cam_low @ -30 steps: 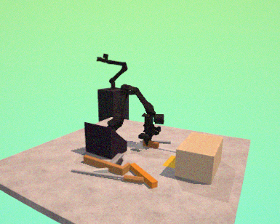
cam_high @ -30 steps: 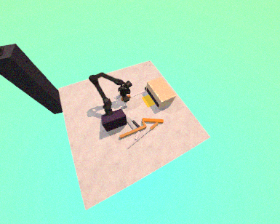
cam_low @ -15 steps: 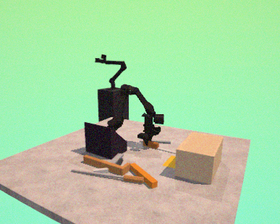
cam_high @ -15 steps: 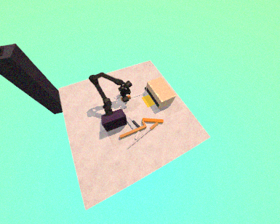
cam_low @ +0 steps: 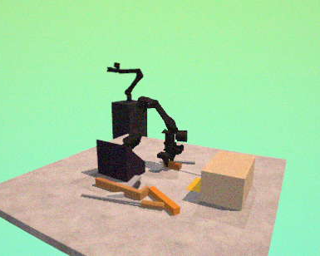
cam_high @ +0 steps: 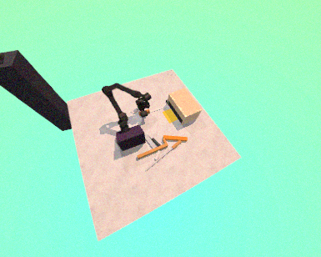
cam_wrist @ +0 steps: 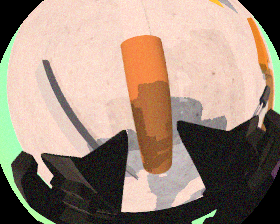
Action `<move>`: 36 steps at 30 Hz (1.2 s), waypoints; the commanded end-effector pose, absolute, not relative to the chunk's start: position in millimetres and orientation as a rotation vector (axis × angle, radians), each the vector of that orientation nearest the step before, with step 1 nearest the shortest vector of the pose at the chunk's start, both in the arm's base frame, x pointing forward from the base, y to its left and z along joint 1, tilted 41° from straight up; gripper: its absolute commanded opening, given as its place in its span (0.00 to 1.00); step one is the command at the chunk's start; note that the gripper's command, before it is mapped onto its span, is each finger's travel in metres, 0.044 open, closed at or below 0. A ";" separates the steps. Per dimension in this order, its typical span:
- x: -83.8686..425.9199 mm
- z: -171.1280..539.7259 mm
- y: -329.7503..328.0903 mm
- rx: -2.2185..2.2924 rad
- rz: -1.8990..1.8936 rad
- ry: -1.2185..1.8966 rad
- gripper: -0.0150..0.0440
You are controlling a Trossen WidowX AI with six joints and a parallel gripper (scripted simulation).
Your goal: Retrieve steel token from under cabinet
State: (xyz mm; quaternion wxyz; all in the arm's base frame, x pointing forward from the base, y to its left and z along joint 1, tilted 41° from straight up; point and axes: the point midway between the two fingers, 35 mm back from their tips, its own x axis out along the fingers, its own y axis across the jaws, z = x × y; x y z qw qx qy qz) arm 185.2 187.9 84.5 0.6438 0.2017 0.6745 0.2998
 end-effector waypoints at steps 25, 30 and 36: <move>184.5 83.2 189.6 0.461 0.685 1.533 0.40; 184.3 83.2 189.5 0.461 0.685 1.533 0.25; 188.0 83.2 190.0 0.467 0.679 1.536 0.25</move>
